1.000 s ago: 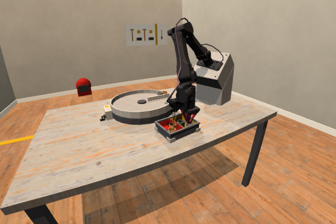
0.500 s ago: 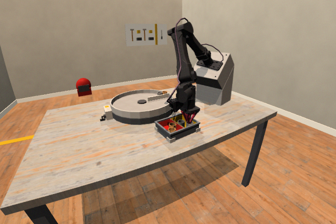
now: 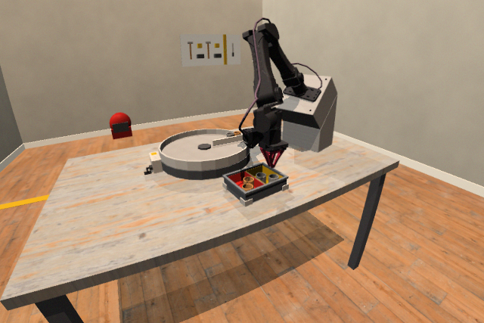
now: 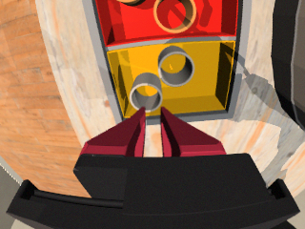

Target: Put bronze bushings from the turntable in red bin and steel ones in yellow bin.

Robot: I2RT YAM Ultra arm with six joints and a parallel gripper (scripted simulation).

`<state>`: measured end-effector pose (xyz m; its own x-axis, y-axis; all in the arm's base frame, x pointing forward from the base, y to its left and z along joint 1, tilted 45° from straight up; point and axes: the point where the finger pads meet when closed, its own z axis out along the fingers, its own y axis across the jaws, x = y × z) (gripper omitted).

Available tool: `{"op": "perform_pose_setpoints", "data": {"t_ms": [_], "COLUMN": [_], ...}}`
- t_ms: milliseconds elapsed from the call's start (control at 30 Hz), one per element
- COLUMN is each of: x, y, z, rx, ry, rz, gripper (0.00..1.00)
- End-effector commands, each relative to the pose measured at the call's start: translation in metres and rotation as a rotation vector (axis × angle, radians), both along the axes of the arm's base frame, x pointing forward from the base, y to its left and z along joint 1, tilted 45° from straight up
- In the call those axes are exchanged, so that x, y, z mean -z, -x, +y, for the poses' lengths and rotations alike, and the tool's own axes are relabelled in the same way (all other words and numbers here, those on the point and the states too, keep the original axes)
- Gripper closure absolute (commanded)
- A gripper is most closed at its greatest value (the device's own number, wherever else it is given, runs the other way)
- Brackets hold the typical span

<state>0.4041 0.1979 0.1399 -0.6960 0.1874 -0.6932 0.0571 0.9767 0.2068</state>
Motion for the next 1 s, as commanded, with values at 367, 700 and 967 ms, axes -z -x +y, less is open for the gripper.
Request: {"op": "perform_pose_setpoints", "data": {"t_ms": [367,700,967], "x": [-0.04,-0.039,-0.039], "y": [0.032,0.031,0.031], "z": [-0.002,-0.001,-0.001], "rx": [0.005,0.002,0.002], "ry": [-0.002,-0.002,-0.002], "rz": [-0.014,-0.017,-0.017], "gripper": [0.85,0.85,0.85]}}
